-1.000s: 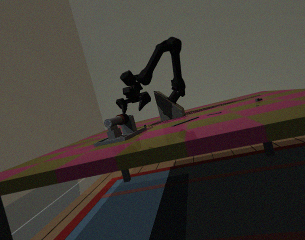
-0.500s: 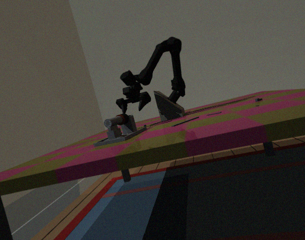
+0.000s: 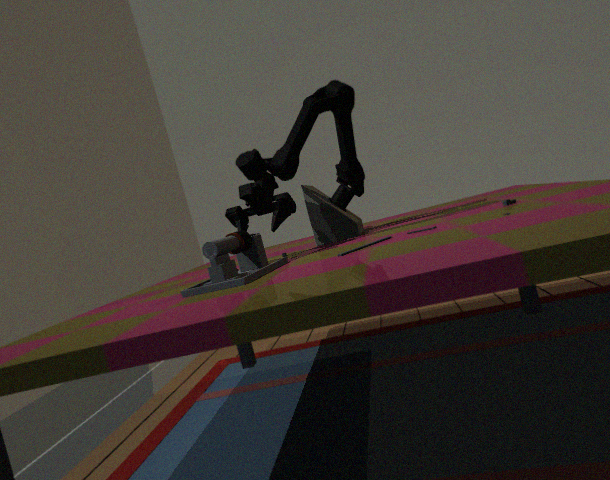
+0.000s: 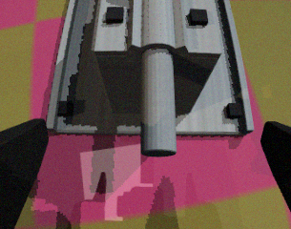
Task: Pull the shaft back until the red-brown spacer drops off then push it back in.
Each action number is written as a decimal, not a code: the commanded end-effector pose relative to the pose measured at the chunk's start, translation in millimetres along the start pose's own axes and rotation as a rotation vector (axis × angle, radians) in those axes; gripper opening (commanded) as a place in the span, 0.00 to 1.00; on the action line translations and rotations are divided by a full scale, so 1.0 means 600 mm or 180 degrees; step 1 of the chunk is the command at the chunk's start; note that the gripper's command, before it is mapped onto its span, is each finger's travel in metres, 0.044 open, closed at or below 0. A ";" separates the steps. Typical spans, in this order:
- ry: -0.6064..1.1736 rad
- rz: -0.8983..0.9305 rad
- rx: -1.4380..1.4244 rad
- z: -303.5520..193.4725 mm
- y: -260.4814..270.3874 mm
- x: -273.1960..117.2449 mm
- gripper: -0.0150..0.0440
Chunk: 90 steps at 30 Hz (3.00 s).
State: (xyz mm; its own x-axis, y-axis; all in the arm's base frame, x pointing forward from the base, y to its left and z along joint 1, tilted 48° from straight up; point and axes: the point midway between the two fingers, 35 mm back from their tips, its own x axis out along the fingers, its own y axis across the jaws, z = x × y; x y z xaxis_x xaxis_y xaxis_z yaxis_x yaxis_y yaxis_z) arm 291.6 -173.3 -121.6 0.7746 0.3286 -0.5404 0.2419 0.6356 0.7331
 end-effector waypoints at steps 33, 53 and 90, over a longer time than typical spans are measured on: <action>-0.0015 0.0001 -0.0003 0.002 0.001 0.035 1.00; -0.0015 0.0002 -0.0003 0.002 0.001 0.046 1.00; -0.0017 0.0005 -0.0002 0.004 0.001 0.066 1.00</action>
State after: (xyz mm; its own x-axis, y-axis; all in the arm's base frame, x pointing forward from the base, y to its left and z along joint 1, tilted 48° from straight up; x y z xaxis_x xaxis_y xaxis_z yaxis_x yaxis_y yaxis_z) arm 322.2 -159.4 -141.3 0.7769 0.3302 -0.5361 0.2378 0.6345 0.7354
